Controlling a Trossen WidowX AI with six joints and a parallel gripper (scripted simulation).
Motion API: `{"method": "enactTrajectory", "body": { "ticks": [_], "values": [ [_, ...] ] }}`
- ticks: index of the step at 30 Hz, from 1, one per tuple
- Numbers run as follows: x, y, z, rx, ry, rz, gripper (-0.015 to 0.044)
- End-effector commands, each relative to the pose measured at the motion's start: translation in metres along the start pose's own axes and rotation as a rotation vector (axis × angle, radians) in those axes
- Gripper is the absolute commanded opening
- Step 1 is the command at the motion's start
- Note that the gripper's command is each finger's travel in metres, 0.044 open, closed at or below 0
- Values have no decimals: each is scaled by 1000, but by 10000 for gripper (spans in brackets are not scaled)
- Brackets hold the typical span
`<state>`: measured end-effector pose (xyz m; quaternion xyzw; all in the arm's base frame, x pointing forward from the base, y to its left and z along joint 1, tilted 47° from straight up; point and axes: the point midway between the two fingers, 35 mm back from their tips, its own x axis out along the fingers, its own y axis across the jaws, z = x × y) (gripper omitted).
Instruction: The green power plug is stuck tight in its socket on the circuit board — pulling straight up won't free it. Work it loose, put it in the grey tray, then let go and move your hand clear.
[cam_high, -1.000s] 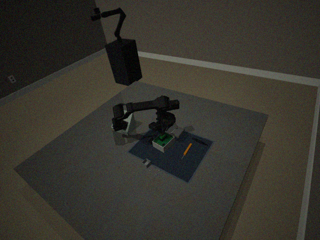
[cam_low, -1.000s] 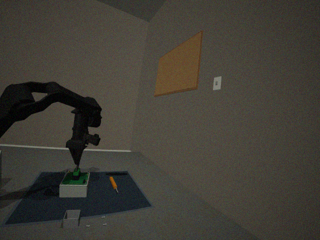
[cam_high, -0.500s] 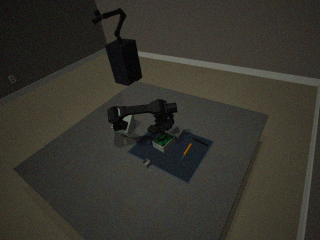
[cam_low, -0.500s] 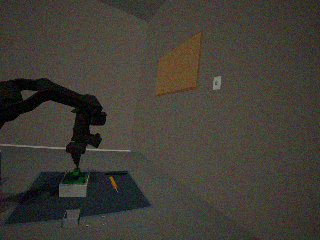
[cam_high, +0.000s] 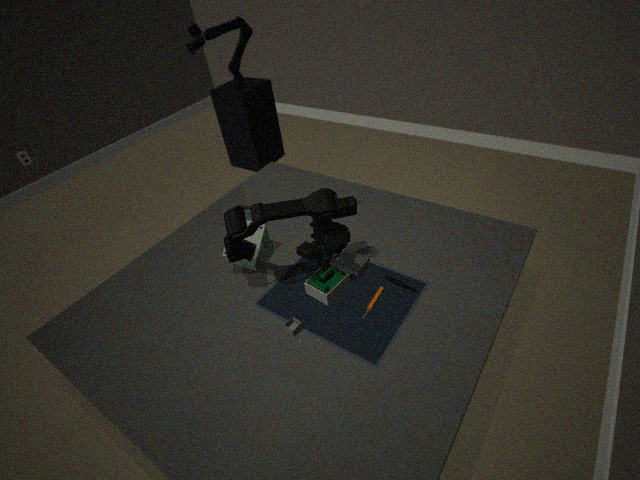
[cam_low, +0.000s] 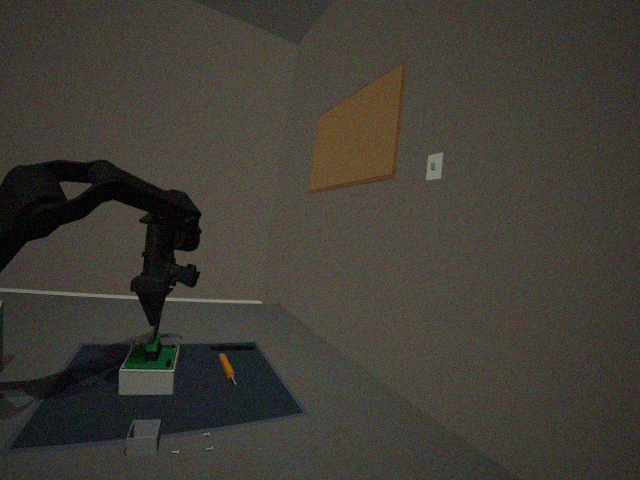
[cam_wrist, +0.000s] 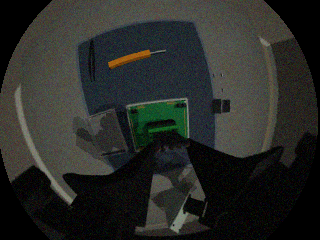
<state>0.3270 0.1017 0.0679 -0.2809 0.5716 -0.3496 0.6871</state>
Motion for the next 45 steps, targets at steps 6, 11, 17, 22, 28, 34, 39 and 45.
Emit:
{"method": "enactTrajectory", "body": {
  "ticks": [6, 11, 17, 22, 28, 34, 39, 45],
  "values": [
    [-29, -6, 4, 0, 51, 132, 0],
    [-34, -7, 4, 2, 17, 135, 0],
    [-23, -5, 4, 4, -18, 139, 0],
    [-8, -3, 3, 1, 51, 131, 0],
    [5, -2, 2, 1, 51, 131, 26],
    [5, -2, 2, 1, 51, 131, 184],
    [5, -2, 2, 1, 51, 131, 249],
    [10, -1, 2, 1, 51, 131, 249]
  ]
}}
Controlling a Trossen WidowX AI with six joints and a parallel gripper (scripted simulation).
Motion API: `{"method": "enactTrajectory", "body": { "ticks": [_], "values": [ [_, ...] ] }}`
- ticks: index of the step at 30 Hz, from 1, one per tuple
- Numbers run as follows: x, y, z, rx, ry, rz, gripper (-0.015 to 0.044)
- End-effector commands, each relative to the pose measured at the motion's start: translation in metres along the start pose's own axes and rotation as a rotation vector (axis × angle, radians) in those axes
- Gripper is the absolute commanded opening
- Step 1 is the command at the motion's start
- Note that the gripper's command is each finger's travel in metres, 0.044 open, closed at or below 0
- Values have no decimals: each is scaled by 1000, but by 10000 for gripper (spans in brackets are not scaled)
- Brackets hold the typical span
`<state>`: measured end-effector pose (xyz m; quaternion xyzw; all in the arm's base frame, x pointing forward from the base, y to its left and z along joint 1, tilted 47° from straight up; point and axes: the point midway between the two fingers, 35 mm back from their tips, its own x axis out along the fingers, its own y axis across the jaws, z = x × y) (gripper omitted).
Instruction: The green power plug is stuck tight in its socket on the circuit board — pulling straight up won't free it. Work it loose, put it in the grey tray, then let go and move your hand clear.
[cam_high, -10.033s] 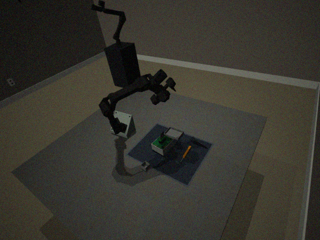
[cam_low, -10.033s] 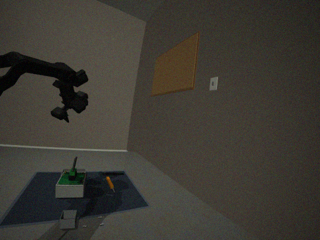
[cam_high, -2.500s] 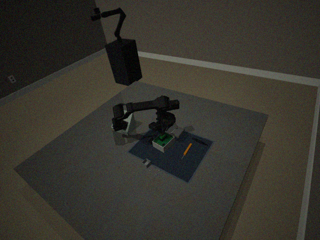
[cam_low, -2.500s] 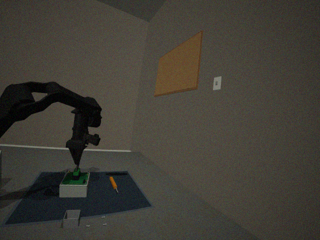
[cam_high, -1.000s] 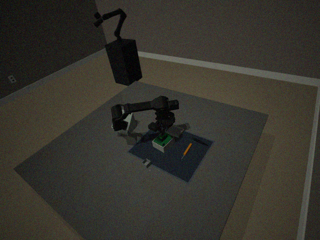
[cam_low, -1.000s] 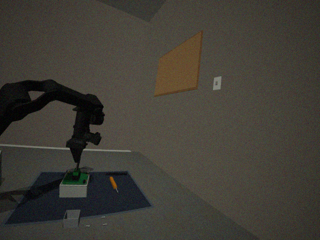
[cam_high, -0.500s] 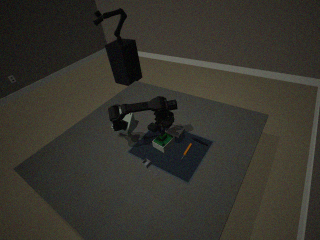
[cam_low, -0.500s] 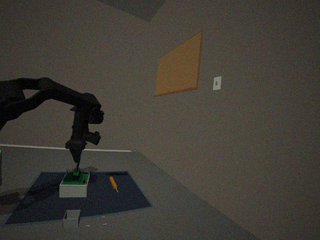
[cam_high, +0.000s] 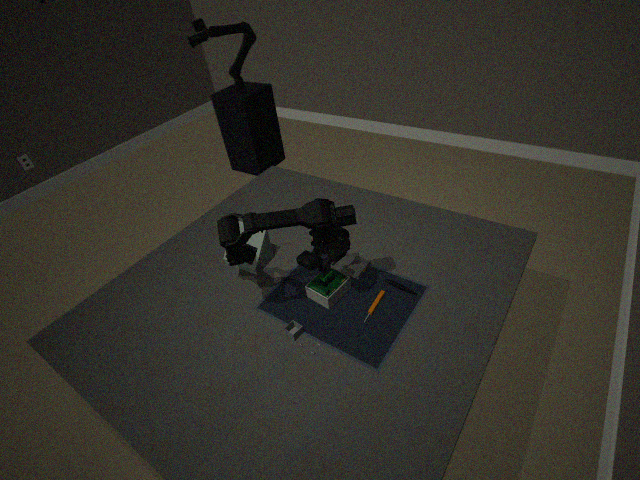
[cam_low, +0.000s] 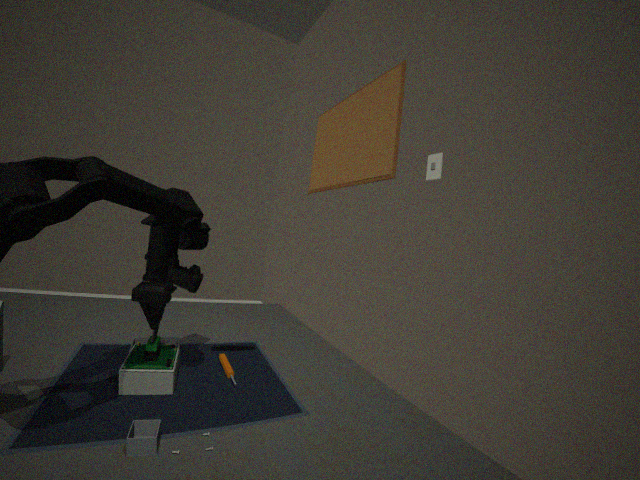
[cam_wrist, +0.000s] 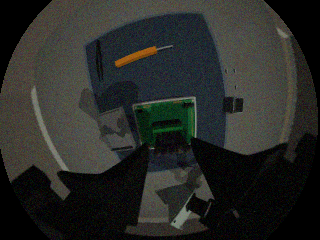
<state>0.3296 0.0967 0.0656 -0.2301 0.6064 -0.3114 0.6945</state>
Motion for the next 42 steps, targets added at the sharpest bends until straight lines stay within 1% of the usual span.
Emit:
{"method": "enactTrajectory", "body": {
  "ticks": [1, 7, 11, 20, 21, 31, 35, 42],
  "values": [
    [6, -1, 0, -5, -3, -5, 249],
    [16, -1, 0, -5, -3, -5, 249],
    [16, -1, 0, -5, -3, -5, 249],
    [16, -1, 0, -5, -3, -5, 13],
    [16, -1, 0, -5, -3, -5, 0],
    [16, -1, 0, -5, -3, -5, 0],
    [7, -1, 0, -5, -3, -7, 0],
    [-8, 7, 0, -5, -3, -91, 0]
  ]
}}
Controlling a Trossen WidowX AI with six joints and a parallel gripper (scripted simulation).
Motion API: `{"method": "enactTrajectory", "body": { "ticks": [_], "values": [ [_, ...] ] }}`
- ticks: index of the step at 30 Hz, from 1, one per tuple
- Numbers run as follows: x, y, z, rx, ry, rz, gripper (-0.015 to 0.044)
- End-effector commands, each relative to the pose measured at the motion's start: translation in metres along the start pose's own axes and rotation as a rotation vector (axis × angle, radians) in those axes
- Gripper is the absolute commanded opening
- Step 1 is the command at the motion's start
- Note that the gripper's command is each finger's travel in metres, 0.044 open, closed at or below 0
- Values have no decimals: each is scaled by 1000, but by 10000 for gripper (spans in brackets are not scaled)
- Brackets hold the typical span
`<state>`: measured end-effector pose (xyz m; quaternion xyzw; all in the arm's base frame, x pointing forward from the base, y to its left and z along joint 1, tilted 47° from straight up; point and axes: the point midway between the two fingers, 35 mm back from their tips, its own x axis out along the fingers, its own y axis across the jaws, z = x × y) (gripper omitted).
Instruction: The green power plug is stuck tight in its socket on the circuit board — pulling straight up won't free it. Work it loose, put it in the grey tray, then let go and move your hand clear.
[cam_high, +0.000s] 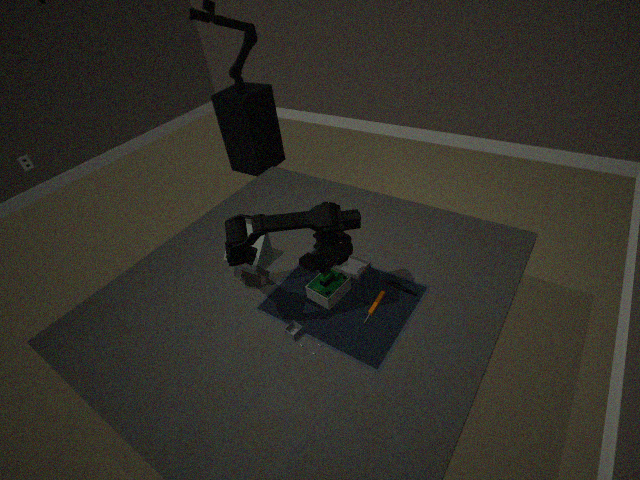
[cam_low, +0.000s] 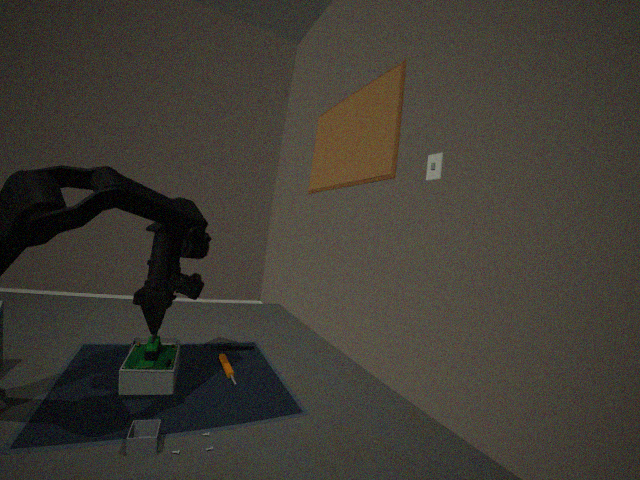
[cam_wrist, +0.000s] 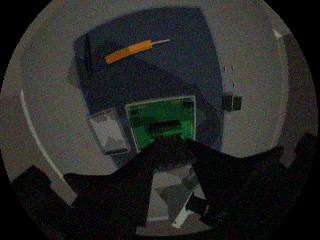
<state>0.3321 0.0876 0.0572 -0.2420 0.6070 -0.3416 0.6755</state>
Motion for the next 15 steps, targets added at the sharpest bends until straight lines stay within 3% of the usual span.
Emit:
{"method": "enactTrajectory", "body": {
  "ticks": [1, 11, 15],
  "values": [
    [-24, 5, -3, -15, -34, -26, 0],
    [-31, -13, -2, -19, -32, 184, 0],
    [-32, -14, -2, -19, -31, 194, 0]
  ]
}}
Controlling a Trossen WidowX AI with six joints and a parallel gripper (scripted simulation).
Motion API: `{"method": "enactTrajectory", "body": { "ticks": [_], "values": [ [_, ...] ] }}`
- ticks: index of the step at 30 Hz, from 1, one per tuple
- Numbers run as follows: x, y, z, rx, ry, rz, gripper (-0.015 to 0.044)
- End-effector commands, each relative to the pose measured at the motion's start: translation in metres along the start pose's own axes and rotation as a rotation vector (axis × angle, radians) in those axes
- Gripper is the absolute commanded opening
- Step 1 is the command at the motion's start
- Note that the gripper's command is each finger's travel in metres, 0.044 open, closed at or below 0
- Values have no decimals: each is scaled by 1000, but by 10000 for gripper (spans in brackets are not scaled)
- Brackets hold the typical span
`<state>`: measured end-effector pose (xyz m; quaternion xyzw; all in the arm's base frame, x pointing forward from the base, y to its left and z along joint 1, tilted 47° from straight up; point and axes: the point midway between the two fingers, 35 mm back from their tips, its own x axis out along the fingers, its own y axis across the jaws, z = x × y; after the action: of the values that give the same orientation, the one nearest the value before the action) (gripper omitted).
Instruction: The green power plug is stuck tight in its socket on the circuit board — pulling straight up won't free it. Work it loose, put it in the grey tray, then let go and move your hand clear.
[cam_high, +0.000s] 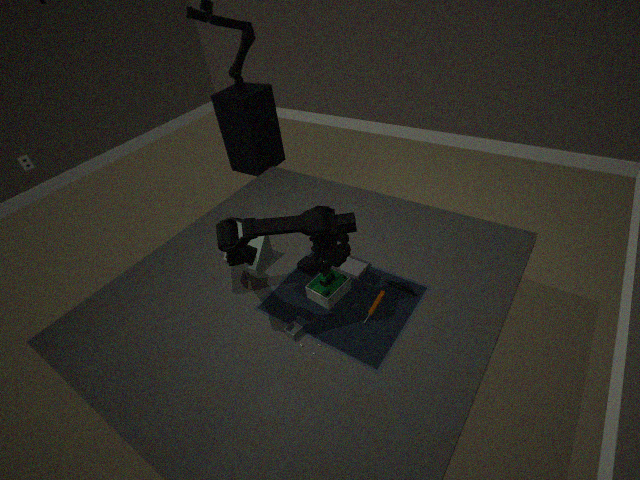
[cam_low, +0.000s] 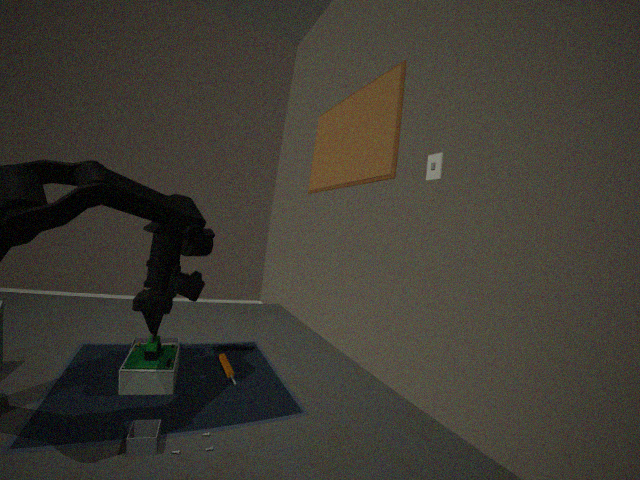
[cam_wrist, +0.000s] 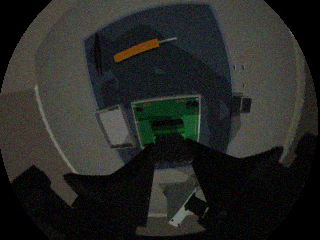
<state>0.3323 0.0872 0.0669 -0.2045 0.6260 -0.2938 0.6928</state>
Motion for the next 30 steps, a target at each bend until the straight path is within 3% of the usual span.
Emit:
{"method": "enactTrajectory", "body": {
  "ticks": [1, 8, 14, 18, 21, 30],
  "values": [
    [-27, -2, -4, -10, -39, 51, 0],
    [-26, 13, -5, -6, -40, -127, 0],
    [-25, 20, -5, -1, -143, -194, 0],
    [-26, 15, -5, -5, -144, -135, 0],
    [-27, 8, -4, -7, -39, -64, 0],
    [-31, -2, -4, -10, -38, 62, 0]
  ]
}}
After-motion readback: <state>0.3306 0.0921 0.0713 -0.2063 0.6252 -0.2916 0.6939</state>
